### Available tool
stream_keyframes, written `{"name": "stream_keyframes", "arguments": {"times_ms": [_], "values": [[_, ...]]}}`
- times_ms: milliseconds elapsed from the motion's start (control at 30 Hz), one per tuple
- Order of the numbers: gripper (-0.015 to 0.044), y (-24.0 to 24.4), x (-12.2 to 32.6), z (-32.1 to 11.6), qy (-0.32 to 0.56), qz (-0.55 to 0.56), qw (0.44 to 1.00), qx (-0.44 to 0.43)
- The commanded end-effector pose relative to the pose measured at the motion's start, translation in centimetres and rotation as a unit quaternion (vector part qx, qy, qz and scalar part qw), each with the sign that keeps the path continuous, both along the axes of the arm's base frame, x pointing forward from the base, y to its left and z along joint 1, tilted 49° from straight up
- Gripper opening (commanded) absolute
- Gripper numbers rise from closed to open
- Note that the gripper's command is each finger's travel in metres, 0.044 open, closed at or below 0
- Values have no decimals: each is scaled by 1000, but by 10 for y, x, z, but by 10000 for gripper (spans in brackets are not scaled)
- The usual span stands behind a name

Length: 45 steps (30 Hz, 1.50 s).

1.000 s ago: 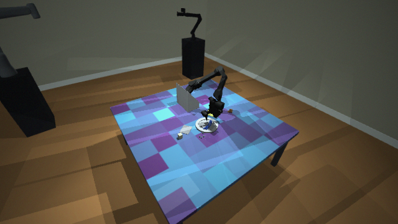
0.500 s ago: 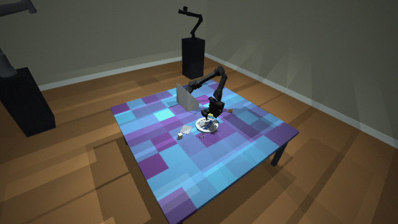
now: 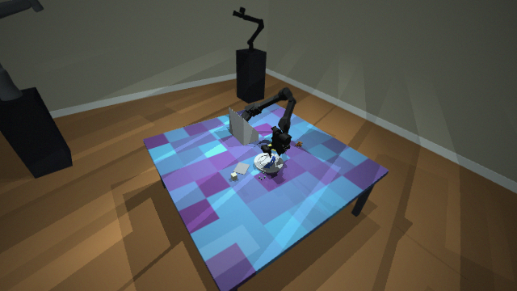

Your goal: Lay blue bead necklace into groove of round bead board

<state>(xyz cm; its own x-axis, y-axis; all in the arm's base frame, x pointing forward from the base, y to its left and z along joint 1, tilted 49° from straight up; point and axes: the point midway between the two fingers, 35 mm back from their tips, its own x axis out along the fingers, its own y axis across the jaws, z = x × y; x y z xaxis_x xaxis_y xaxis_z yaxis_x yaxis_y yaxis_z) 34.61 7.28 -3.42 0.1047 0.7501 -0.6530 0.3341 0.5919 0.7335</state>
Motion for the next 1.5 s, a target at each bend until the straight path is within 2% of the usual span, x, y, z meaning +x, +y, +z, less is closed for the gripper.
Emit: {"name": "stream_keyframes", "arguments": {"times_ms": [0, 1233, 1367, 1467], "values": [[125, -14, 8, -5, 11, -6, 1000, 3], [120, 17, 12, -31, 12, -6, 1000, 4], [15, 15, 13, -29, 8, -5, 1000, 2], [0, 15, 13, -29, 8, -5, 1000, 2]]}}
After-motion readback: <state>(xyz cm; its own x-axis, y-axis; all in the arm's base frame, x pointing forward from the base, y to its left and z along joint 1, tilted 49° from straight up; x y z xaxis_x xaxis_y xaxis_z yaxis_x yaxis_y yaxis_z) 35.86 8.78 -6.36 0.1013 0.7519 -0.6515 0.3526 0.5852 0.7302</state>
